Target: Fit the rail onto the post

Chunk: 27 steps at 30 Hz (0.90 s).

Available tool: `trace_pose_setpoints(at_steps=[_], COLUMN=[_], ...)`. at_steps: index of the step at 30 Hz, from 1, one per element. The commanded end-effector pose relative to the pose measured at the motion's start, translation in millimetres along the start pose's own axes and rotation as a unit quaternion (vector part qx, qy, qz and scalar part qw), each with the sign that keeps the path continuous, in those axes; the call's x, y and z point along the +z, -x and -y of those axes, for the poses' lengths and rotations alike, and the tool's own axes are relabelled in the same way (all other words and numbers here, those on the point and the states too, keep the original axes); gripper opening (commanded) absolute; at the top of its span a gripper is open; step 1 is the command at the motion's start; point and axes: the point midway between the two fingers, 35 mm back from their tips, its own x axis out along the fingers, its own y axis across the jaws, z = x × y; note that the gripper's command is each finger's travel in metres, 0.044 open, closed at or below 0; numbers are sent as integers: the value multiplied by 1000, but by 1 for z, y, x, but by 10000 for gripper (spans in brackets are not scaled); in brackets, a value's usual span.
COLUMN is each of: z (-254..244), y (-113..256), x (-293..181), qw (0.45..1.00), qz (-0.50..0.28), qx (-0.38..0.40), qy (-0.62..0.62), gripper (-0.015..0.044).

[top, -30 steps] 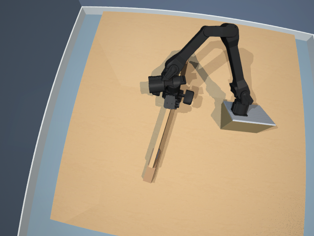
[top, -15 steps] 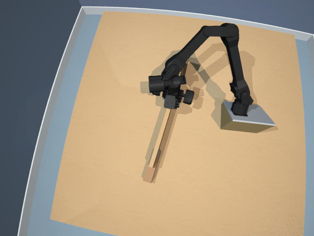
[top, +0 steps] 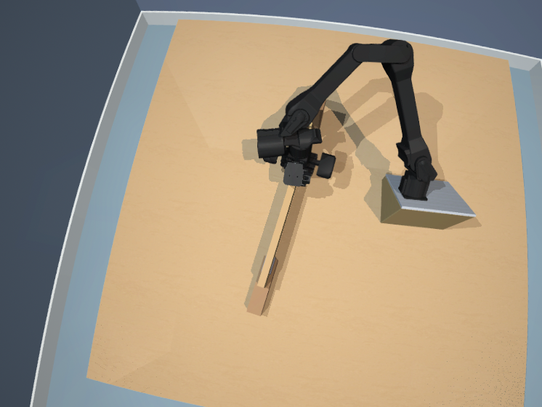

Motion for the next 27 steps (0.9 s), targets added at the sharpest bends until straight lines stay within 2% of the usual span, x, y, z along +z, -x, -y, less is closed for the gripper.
trace_pose_setpoints(at_steps=[1, 27], z=[2, 2], y=[5, 6], x=[-3, -11], qw=[1000, 1000], qz=[2, 2], qx=[-6, -6], qy=[1, 1], gripper=[0, 0])
